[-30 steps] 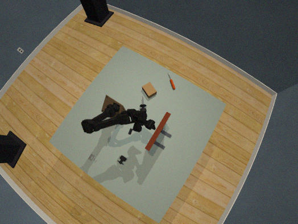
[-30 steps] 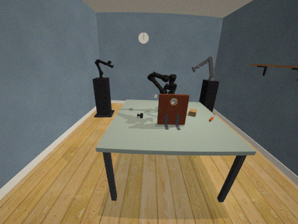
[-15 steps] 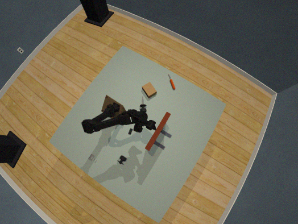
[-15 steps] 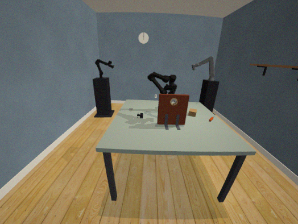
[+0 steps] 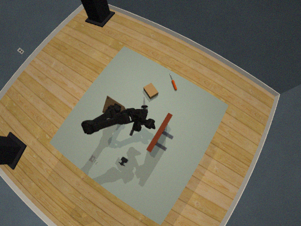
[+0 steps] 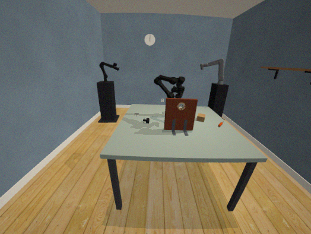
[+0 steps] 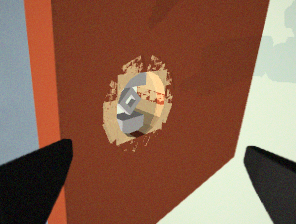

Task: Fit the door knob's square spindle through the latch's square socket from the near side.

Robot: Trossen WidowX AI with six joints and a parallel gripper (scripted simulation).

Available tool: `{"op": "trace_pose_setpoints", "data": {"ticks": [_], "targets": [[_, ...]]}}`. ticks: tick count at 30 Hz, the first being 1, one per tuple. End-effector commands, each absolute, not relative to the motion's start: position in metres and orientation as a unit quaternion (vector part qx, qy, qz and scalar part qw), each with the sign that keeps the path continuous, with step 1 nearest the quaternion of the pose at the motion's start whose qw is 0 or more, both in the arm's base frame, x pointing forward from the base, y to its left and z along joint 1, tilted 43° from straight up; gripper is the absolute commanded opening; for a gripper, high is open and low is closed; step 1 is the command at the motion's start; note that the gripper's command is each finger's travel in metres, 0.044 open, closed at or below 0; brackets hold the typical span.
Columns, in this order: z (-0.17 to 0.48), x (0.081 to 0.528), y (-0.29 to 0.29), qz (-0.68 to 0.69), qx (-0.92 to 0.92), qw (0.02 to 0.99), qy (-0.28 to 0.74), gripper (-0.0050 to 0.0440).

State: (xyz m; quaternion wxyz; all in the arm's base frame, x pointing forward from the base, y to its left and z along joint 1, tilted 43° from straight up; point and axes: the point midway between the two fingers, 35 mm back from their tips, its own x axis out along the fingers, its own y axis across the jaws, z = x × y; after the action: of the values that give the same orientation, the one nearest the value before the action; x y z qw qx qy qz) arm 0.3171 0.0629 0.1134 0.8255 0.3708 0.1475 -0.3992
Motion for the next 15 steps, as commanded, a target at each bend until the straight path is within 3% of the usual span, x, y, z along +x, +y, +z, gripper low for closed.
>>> {"op": "trace_pose_setpoints", "data": {"ticks": [1,15], "targets": [[0.122,0.314,0.069,-0.398,0.376,0.824,0.143,0.0440],[0.135,0.298,0.083,-0.398,0.376,0.824,0.143,0.0440]]}}
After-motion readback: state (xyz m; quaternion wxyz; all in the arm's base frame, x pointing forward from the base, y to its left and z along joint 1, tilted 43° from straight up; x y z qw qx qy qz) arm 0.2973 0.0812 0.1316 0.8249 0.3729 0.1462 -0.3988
